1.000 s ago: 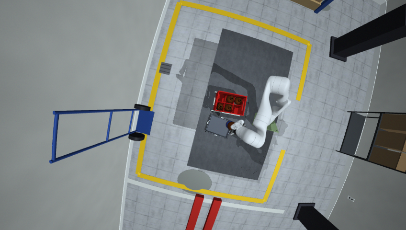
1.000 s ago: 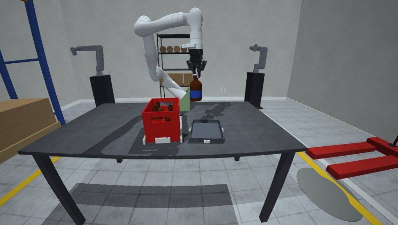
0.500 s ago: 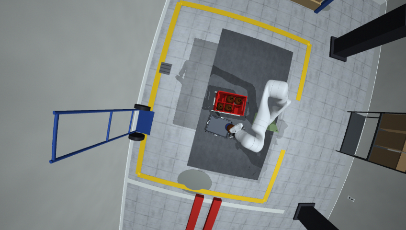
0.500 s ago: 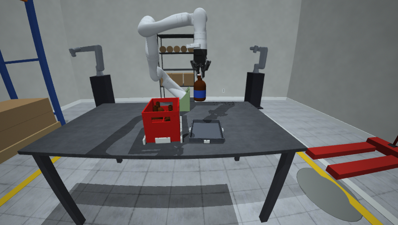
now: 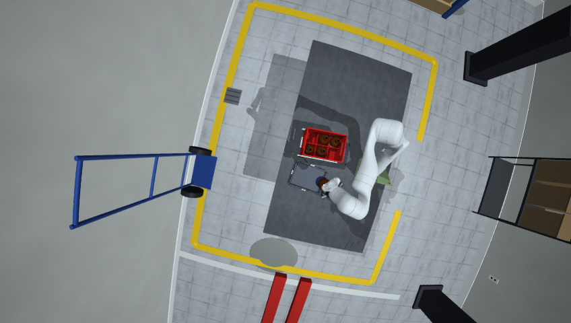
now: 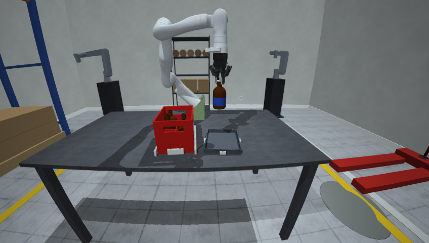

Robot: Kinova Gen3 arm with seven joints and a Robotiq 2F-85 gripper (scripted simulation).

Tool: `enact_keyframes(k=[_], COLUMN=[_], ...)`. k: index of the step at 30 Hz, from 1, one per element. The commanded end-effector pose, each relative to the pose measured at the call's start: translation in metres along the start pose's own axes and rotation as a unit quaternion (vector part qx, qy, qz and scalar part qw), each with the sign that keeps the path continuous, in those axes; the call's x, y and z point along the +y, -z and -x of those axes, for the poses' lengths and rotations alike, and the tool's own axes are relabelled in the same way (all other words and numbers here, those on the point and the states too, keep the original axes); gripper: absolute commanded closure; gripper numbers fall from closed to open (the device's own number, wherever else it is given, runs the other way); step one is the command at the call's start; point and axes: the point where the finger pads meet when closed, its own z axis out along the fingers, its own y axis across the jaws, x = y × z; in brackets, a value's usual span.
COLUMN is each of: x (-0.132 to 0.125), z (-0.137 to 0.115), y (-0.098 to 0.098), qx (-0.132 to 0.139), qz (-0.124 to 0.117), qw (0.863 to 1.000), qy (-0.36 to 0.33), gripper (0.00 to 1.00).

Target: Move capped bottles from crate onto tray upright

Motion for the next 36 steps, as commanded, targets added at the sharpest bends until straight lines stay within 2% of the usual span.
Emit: enact_keyframes(k=[1,9,12,36], x=[-0.004,-0.015,-0.014,-0.017], z=[0.006,0.017,0.014,0.016], y=[0.000,-0.001,-0.002,-0.043], qx=[0.000,0.001,0.000,0.001], qz=[0.000,0.001,-0.001,0.000], qw=[1.000,1.000,1.000,1.000], qy=[0.002,0.004,0.001,0.003], gripper=[1.00,1.00,1.00,1.00])
